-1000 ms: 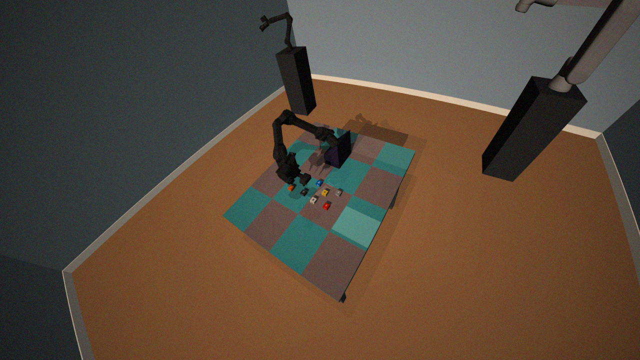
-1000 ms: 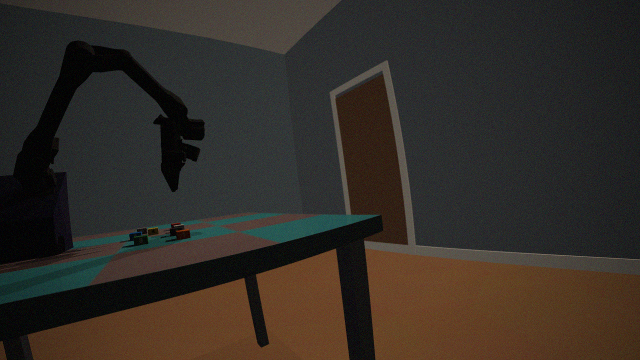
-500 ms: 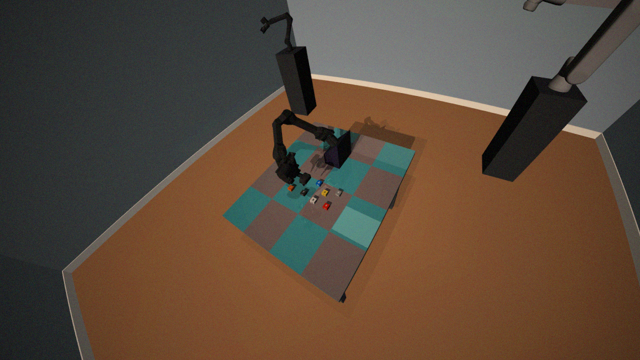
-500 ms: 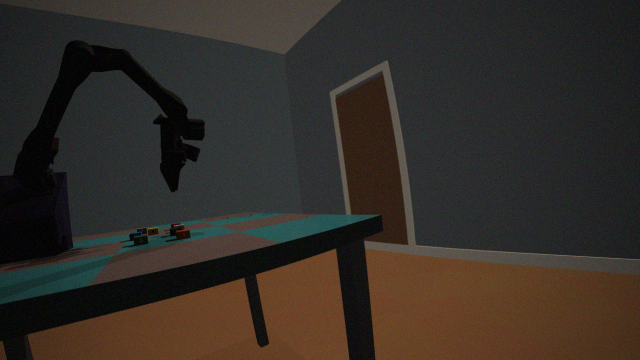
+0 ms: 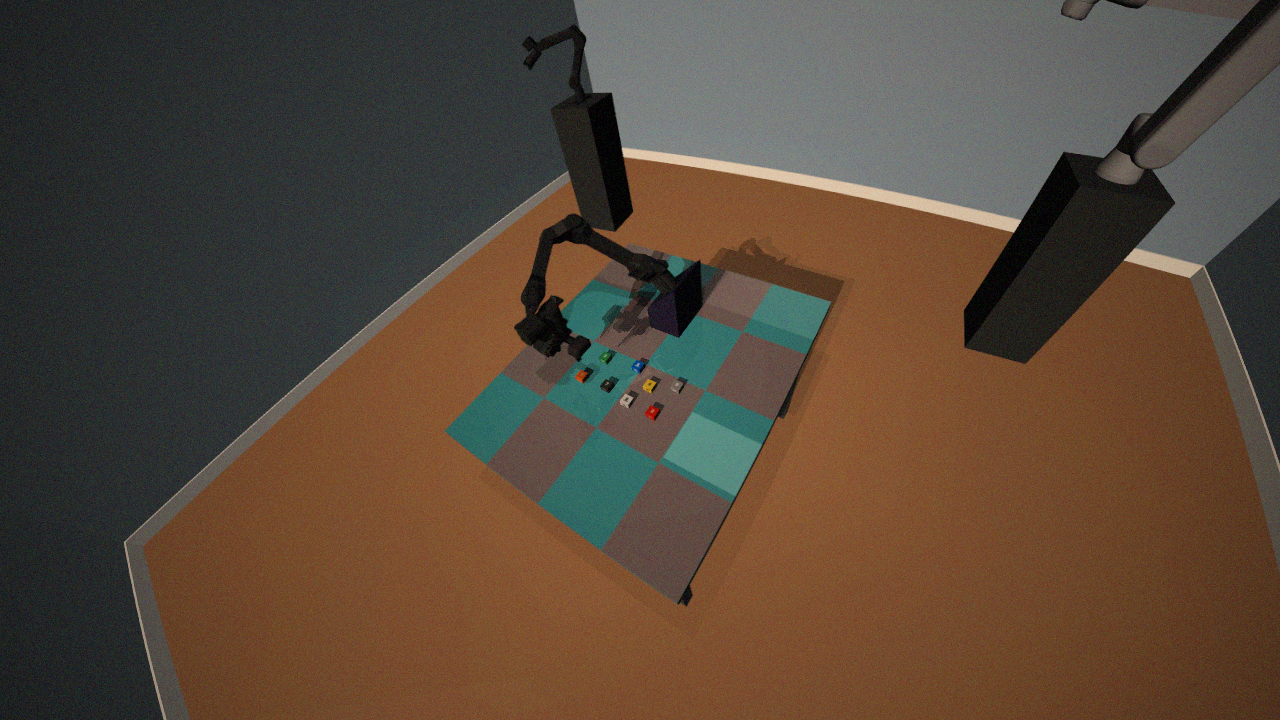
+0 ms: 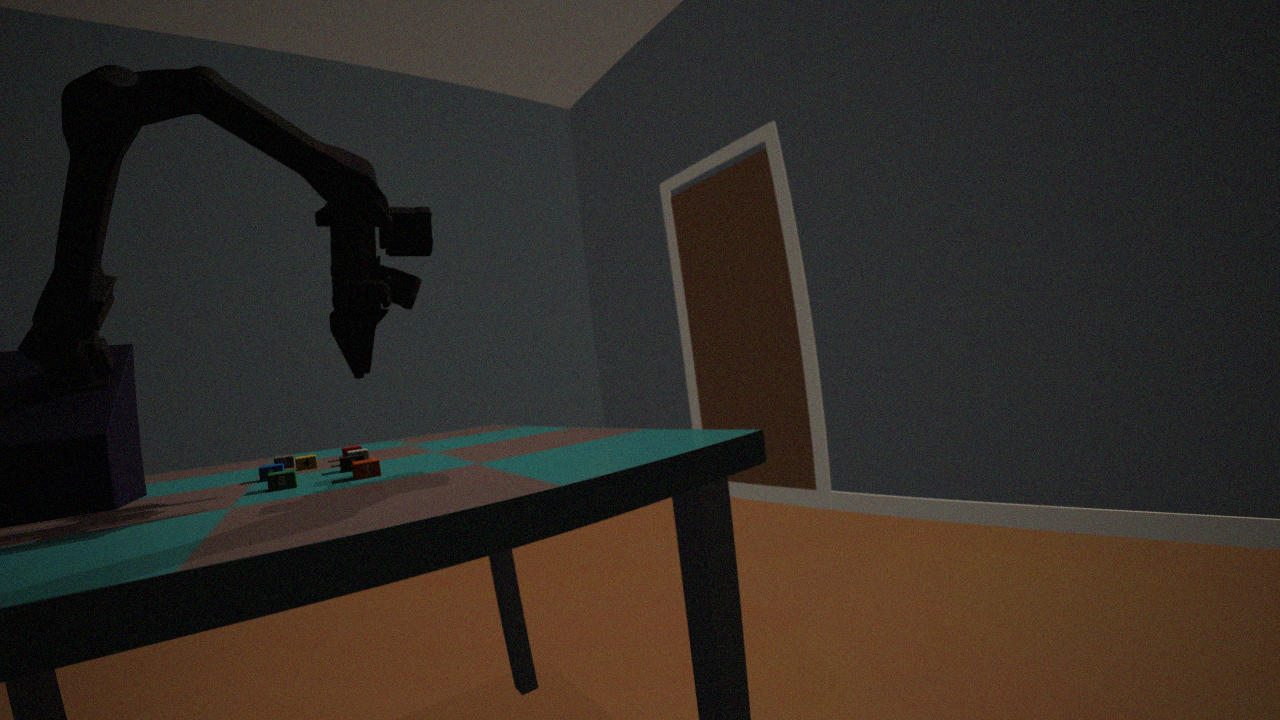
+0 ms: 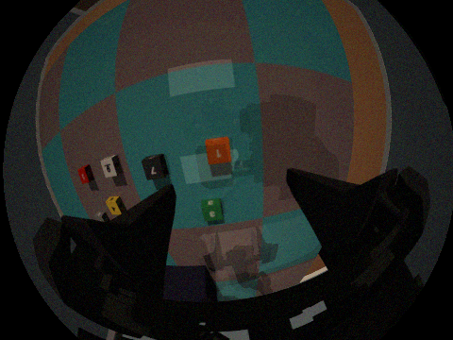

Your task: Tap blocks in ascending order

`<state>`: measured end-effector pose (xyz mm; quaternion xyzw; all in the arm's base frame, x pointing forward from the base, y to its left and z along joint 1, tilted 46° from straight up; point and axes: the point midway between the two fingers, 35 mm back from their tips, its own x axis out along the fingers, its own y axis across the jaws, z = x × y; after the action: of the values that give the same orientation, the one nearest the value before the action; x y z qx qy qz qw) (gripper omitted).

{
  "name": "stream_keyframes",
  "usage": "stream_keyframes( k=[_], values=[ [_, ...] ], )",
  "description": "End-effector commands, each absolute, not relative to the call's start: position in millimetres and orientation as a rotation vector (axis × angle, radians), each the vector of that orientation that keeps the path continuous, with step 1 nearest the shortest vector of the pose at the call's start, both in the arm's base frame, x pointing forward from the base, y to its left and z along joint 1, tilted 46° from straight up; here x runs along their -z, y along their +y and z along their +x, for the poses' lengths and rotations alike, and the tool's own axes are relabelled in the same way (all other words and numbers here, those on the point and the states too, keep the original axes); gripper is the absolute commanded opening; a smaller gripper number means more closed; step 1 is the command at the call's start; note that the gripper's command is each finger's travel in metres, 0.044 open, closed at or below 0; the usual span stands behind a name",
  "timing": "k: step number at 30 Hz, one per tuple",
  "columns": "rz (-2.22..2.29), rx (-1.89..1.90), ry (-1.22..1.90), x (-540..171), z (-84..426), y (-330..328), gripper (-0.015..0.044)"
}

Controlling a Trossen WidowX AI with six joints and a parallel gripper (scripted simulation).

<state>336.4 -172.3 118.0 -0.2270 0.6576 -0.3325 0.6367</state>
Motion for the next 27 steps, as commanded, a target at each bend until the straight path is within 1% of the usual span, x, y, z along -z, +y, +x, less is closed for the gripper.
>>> stream_keyframes(
  k=[1,14,17,21,27],
  values=[
    [-0.521,0.755,1.509,-118,336,-173,0.04],
    [-0.519,0.752,1.508,-115,337,-171,0.04],
    [-0.499,0.719,1.505,-76,348,-130,0.04],
    [-0.482,0.695,1.508,-35,349,-85,0.04],
    [-0.471,0.683,1.519,33,326,-11,0.04]
  ],
)
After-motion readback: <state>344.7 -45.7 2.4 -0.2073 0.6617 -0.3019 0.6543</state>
